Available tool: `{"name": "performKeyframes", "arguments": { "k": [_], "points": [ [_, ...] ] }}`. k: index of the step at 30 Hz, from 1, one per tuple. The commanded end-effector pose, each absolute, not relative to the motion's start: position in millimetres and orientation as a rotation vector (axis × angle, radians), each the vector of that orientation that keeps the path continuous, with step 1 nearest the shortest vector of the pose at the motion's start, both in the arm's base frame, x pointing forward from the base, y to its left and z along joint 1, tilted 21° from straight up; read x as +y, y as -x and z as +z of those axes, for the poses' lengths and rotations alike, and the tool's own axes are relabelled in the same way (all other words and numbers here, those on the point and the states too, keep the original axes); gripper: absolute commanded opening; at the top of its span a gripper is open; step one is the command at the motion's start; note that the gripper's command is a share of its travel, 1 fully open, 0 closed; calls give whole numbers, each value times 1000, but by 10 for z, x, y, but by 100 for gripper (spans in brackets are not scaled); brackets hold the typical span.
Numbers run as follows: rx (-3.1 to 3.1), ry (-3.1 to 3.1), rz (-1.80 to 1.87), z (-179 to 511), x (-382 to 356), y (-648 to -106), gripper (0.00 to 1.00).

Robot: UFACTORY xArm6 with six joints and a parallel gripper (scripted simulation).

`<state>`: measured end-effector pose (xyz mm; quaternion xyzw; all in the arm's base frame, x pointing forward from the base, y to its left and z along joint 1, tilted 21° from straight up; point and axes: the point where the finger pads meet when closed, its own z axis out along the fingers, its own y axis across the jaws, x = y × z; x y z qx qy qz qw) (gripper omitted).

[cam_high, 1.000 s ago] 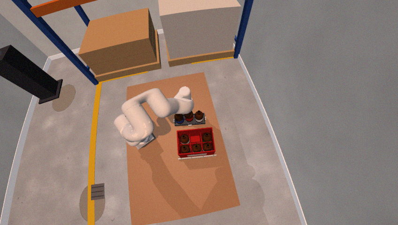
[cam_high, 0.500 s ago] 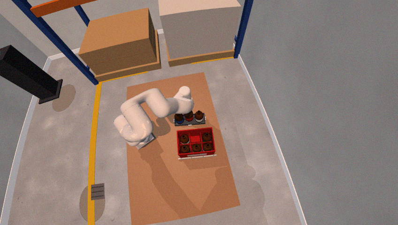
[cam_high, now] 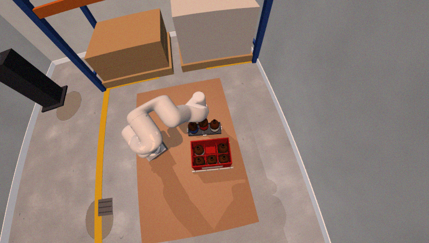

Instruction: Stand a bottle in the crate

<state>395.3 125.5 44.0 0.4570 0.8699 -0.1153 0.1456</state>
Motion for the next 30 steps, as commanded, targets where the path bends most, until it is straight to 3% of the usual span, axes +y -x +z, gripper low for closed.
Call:
{"name": "performKeyframes", "arguments": {
  "k": [1, 30],
  "points": [
    [2504, -1315, -326, 499, 1281, -3960, 0],
    [2504, -1315, -326, 645, 1334, -3937, 0]
  ]
}}
